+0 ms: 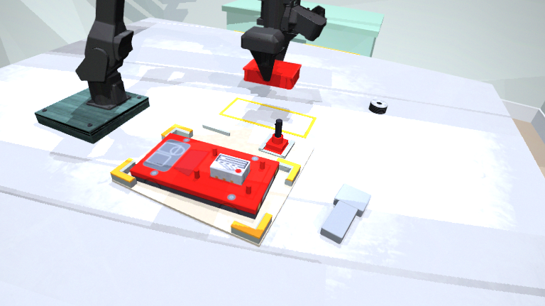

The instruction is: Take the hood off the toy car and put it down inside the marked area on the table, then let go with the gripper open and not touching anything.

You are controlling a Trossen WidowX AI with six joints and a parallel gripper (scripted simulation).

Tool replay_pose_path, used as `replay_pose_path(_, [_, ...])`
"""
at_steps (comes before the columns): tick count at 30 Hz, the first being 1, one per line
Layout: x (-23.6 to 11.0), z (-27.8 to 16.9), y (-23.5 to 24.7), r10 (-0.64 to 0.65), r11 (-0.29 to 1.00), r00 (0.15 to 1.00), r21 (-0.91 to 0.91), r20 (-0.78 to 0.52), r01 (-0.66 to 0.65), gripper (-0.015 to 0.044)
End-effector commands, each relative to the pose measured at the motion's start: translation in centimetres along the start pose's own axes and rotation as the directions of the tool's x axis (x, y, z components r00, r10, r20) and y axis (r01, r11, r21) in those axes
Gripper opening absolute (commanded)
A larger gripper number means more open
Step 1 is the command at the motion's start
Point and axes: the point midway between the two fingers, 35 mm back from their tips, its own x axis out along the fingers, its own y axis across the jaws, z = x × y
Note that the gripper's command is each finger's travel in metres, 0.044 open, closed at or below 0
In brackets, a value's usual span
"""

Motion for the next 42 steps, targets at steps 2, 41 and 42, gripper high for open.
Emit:
replay_pose_path(2, [0.5,-0.1,0.0,0.002,1.000,1.000,0.004,-0.006,-0.002,0.0000])
replay_pose_path(41, [3.9,-0.1,0.1,0.002,1.000,1.000,0.004,-0.006,-0.002,0.0000])
replay_pose_path(42, [4.0,-0.1,0.1,0.002,1.000,1.000,0.004,-0.006,-0.002,0.0000])
